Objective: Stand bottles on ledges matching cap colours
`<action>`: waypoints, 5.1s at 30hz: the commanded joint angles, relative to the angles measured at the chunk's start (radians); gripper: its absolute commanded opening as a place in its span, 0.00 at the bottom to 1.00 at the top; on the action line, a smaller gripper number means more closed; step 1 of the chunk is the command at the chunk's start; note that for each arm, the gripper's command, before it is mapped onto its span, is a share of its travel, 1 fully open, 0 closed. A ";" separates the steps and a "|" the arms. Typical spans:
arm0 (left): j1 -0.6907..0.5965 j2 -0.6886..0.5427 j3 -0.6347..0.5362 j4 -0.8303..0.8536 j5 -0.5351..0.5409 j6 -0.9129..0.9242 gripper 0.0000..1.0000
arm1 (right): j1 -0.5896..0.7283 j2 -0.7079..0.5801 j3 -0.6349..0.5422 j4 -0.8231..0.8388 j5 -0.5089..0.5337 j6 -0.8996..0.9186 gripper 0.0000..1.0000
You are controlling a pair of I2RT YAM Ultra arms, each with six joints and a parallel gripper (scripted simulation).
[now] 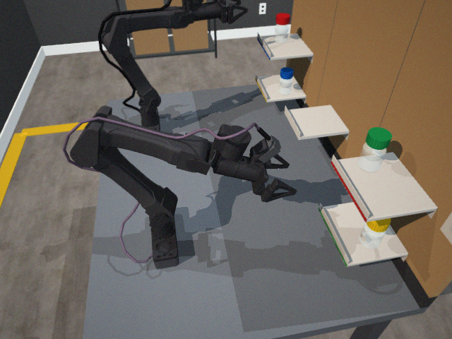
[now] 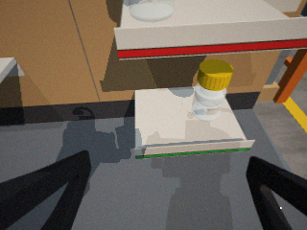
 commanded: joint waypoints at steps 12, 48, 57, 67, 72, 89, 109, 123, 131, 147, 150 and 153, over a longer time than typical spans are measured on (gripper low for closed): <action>-0.086 0.382 0.117 0.297 -0.100 -0.047 0.81 | 0.011 0.062 0.500 -0.365 0.012 0.006 1.00; -0.116 0.564 0.318 0.240 -0.124 -0.046 0.81 | 0.007 0.113 0.666 -0.434 0.006 0.002 1.00; -0.121 0.609 0.374 0.229 -0.130 -0.046 0.81 | 0.007 0.113 0.666 -0.434 0.006 0.002 1.00; -0.126 0.657 0.437 0.214 -0.134 -0.046 0.81 | 0.007 0.113 0.666 -0.434 0.006 0.002 1.00; -0.126 0.658 0.440 0.212 -0.132 -0.046 0.81 | 0.007 0.113 0.666 -0.434 0.006 0.002 1.00; -0.137 0.584 0.378 0.385 -0.111 -0.060 0.81 | 0.050 0.224 0.510 -0.018 0.024 0.028 0.81; -0.088 0.520 0.054 0.605 -0.094 -0.067 0.81 | 0.089 0.589 0.445 0.436 0.015 0.045 0.81; -0.096 0.568 0.145 0.558 -0.109 -0.067 0.81 | 0.090 0.601 0.455 0.438 0.024 0.041 0.81; -0.106 0.598 0.188 0.545 -0.118 -0.066 0.81 | 0.095 0.635 0.519 0.378 0.029 0.043 0.81; -0.115 0.669 0.294 0.511 -0.126 -0.064 0.81 | 0.101 0.715 0.608 0.382 0.036 0.044 0.81; -0.117 0.684 0.317 0.503 -0.129 -0.063 0.81 | 0.103 0.732 0.625 0.382 0.037 0.044 0.81; -0.118 0.693 0.330 0.498 -0.127 -0.063 0.81 | 0.104 0.749 0.643 0.382 0.038 0.044 0.81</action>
